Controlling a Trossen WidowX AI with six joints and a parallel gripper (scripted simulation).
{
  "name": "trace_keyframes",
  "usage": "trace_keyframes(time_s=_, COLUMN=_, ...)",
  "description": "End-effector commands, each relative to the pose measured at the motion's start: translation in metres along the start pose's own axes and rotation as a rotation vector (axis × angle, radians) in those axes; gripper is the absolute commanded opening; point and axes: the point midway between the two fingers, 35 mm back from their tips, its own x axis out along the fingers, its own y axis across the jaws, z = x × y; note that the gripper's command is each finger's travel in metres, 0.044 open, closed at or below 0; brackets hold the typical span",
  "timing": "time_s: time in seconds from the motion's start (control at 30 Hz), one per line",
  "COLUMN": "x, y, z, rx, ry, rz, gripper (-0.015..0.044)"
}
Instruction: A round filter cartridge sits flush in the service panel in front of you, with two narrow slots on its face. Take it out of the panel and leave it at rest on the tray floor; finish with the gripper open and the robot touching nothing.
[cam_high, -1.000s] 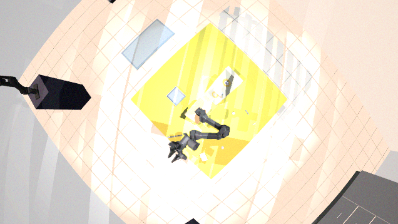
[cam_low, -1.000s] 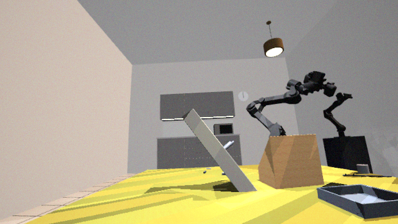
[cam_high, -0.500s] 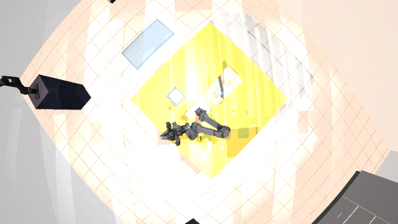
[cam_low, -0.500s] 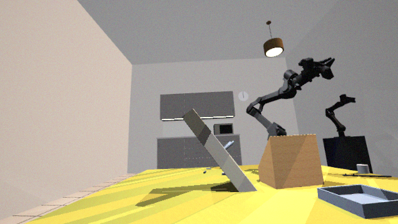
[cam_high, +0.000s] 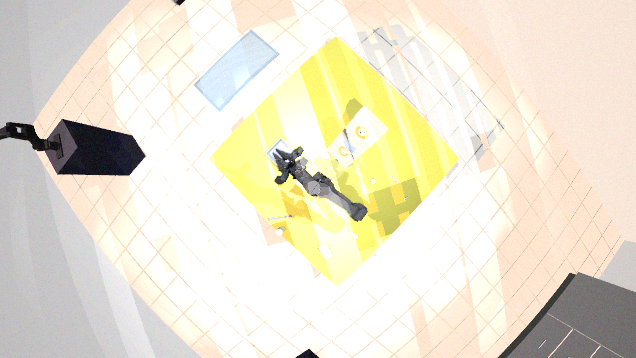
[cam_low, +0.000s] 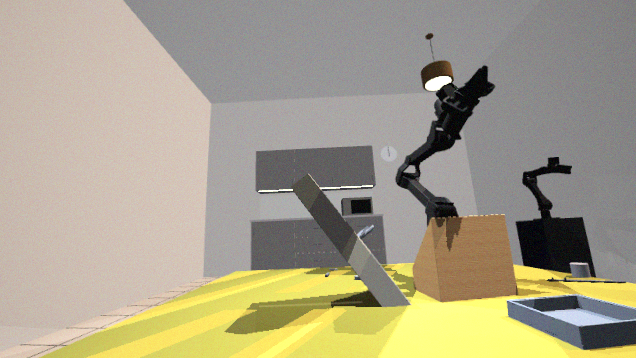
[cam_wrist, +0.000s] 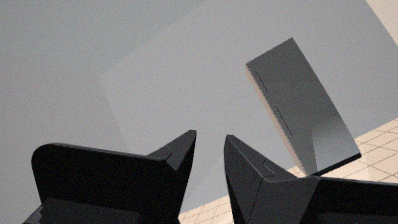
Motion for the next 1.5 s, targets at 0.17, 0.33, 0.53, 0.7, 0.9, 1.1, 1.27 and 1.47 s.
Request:
trace_keyframes(time_s=0.17, x=-0.026, y=-0.147, z=0.048, rx=-0.432, ry=-0.009, rz=-0.598, gripper=0.0089)
trace_keyframes(time_s=0.33, x=-0.067, y=-0.216, z=0.065, rx=-0.643, ry=0.127, rz=-0.918, gripper=0.0089)
trace_keyframes(time_s=0.53, x=-0.138, y=-0.285, z=0.077, rx=-0.863, ry=0.451, rz=-1.278, gripper=0.0089)
trace_keyframes(time_s=0.7, x=-0.207, y=-0.322, z=0.079, rx=-0.984, ry=0.845, rz=-1.498, gripper=0.0089)
trace_keyframes(time_s=0.9, x=-0.256, y=-0.336, z=0.077, rx=-1.023, ry=1.173, rz=-1.585, gripper=0.0089)
trace_keyframes(time_s=1.1, x=-0.256, y=-0.336, z=0.077, rx=-1.023, ry=1.173, rz=-1.585, gripper=0.0089)
trace_keyframes(time_s=1.27, x=-0.256, y=-0.337, z=0.077, rx=-1.023, ry=1.173, rz=-1.585, gripper=0.0089)
trace_keyframes(time_s=1.47, x=-0.258, y=-0.347, z=0.078, rx=-1.018, ry=1.173, rz=-1.582, gripper=0.0089)
